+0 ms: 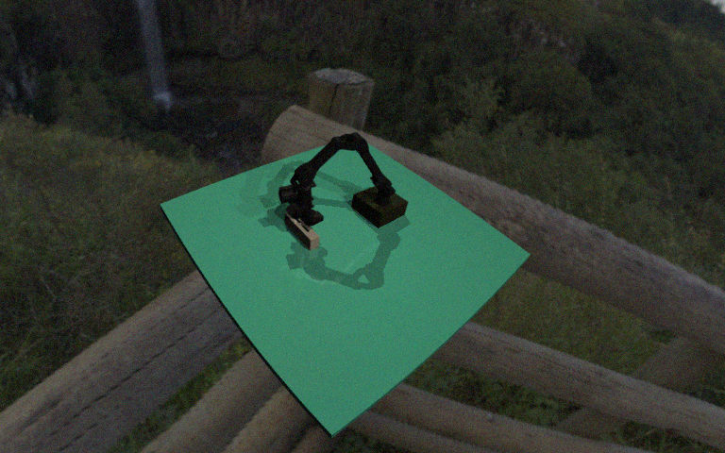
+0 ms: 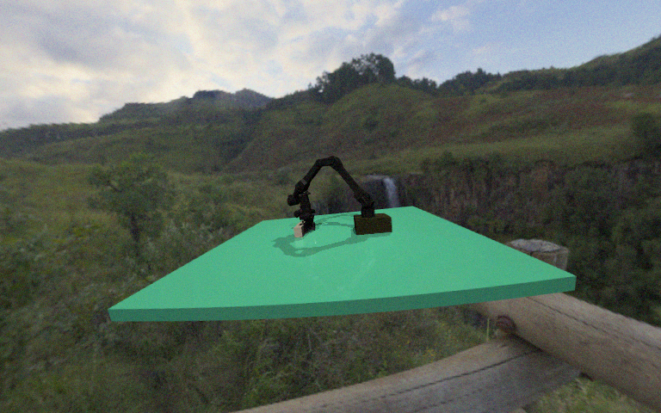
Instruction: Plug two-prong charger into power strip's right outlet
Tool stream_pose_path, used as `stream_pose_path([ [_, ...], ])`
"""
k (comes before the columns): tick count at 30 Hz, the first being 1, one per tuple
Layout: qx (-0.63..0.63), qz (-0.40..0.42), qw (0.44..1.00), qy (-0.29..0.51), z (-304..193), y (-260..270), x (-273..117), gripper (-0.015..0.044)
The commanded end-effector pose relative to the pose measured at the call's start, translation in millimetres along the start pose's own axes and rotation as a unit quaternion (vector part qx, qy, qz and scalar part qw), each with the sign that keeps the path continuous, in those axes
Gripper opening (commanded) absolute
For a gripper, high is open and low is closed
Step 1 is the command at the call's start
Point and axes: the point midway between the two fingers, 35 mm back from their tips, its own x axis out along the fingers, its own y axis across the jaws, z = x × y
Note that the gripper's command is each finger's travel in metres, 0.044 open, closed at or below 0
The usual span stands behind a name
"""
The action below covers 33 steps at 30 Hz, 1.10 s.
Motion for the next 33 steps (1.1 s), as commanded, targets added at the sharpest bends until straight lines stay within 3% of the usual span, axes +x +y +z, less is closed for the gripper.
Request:
stream_pose_path([
  [1, 0.002, -0.003, 1.000, -0.025, 11.5, -0.9, -2.5, 0.0000],
  [11, 0.000, 0.000, 1.000, 0.000, 0.0, 0.0, 0.0, 0.0000],
  [27, 0.000, 0.000, 1.000, 0.000, 0.0, 0.0, 0.0, 0.0420],
  [33, 0.000, 0.000, 1.000, -0.001, -0.6, 0.0, 0.1, 0.0440],
])
